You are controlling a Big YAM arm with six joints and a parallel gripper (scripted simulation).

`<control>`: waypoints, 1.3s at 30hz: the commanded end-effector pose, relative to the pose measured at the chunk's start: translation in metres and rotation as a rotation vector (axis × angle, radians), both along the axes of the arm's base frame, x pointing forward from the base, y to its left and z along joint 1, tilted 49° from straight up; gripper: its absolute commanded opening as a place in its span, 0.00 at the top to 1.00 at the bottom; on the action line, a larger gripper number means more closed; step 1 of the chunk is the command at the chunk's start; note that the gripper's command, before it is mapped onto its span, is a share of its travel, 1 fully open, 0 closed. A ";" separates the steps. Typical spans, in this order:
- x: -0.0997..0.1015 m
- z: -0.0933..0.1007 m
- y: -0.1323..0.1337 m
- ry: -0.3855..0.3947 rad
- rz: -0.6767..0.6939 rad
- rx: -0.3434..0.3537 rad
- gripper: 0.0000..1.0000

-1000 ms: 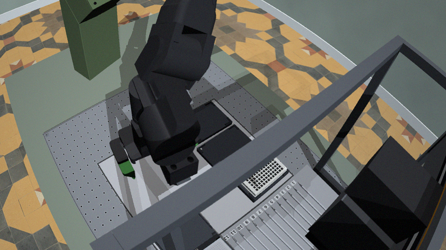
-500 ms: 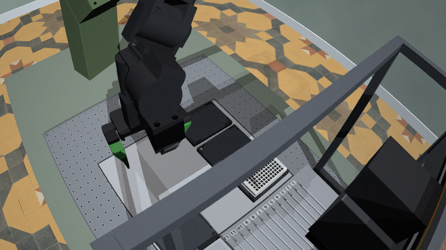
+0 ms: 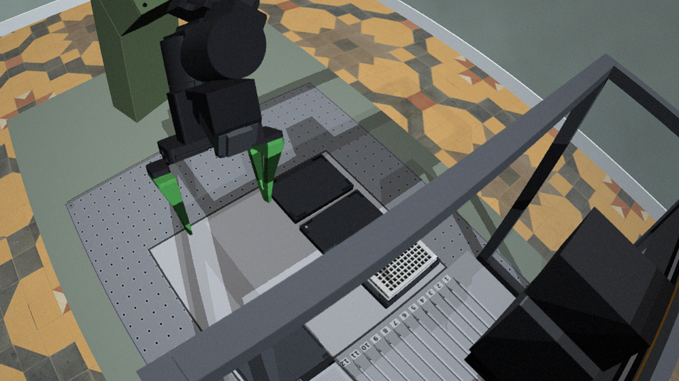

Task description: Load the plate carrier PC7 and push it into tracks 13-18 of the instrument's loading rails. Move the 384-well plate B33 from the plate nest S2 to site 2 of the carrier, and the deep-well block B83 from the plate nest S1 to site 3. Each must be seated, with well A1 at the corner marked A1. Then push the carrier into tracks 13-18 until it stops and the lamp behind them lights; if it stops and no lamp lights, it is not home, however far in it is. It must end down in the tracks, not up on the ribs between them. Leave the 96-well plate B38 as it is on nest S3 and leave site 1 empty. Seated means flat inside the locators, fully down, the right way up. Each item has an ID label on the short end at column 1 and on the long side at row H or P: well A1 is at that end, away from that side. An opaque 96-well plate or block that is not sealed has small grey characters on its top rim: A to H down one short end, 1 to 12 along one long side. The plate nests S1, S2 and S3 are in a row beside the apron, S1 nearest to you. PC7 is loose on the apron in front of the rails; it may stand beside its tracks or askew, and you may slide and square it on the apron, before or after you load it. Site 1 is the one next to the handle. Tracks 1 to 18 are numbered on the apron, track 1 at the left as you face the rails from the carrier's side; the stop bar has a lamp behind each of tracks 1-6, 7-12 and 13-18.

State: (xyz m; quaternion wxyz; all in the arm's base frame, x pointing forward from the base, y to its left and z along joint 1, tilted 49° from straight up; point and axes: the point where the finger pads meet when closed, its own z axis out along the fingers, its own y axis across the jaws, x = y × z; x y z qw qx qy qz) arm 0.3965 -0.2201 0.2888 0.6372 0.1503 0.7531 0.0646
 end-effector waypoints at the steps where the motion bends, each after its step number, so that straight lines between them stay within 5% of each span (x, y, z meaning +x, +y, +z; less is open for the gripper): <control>1: 0.005 -0.002 0.004 -0.080 -0.013 0.034 0.00; 14: 0.003 -0.002 0.006 -0.358 -0.102 -0.005 0.00; 18: 0.014 0.033 0.003 -0.425 -0.105 -0.035 0.00; 25: 0.032 0.033 -0.003 -0.383 -0.110 -0.009 0.00; 39: 0.065 0.070 -0.010 -0.382 -0.110 -0.029 0.00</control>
